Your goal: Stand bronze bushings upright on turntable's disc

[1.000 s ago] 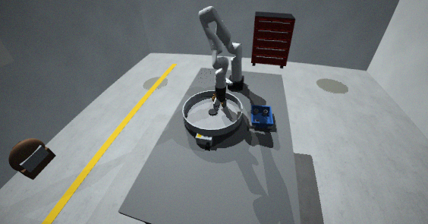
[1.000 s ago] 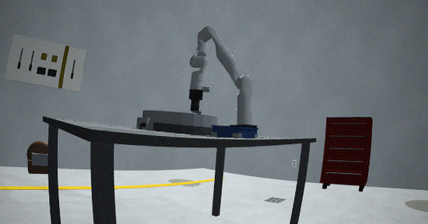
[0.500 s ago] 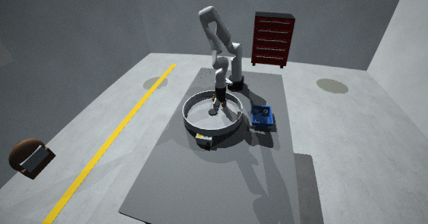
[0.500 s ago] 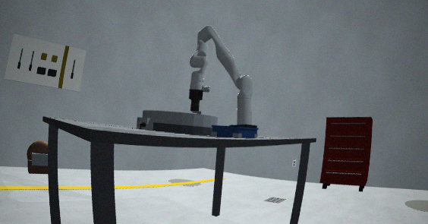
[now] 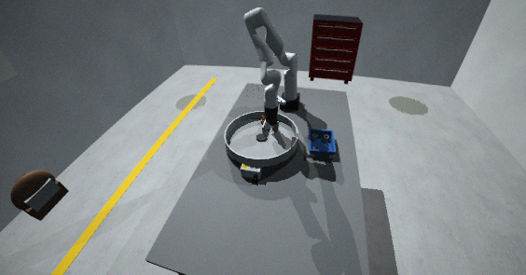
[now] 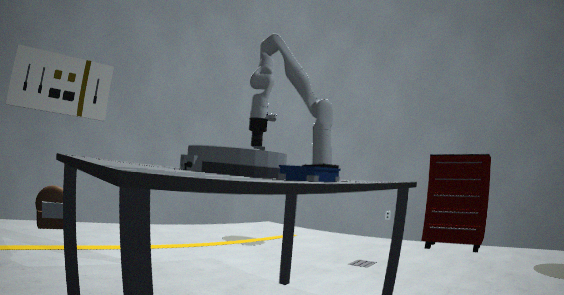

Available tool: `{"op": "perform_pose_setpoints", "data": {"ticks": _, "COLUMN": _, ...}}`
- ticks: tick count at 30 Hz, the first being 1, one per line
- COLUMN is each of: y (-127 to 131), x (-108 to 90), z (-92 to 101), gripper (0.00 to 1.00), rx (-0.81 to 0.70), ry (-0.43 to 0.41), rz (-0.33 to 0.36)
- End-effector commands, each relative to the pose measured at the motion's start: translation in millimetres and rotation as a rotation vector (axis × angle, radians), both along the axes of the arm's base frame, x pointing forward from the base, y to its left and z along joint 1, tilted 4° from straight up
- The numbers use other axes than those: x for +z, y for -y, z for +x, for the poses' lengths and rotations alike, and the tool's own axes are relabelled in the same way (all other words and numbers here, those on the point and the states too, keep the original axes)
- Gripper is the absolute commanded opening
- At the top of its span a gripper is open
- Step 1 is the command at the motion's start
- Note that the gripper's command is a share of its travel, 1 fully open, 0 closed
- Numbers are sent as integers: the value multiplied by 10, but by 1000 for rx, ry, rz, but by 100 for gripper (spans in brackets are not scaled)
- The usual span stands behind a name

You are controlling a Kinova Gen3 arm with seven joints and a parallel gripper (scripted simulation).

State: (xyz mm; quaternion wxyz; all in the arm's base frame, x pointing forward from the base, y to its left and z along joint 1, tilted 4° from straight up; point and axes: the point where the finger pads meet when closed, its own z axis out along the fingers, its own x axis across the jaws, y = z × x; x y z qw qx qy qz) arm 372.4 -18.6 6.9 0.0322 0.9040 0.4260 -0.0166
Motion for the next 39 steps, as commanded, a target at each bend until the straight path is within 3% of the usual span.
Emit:
{"op": "perform_pose_setpoints", "data": {"ticks": 1, "y": -12, "x": -14, "z": -6, "gripper": 78, "rx": -4, "ry": 0, "rz": 2}}
{"op": "perform_pose_setpoints", "data": {"ticks": 33, "y": -12, "x": -14, "z": -6, "gripper": 78, "rx": -4, "ry": 0, "rz": 2}}
{"op": "perform_pose_setpoints", "data": {"ticks": 39, "y": -17, "x": 69, "z": 10, "gripper": 78, "rx": -6, "ry": 2, "rz": 2}}
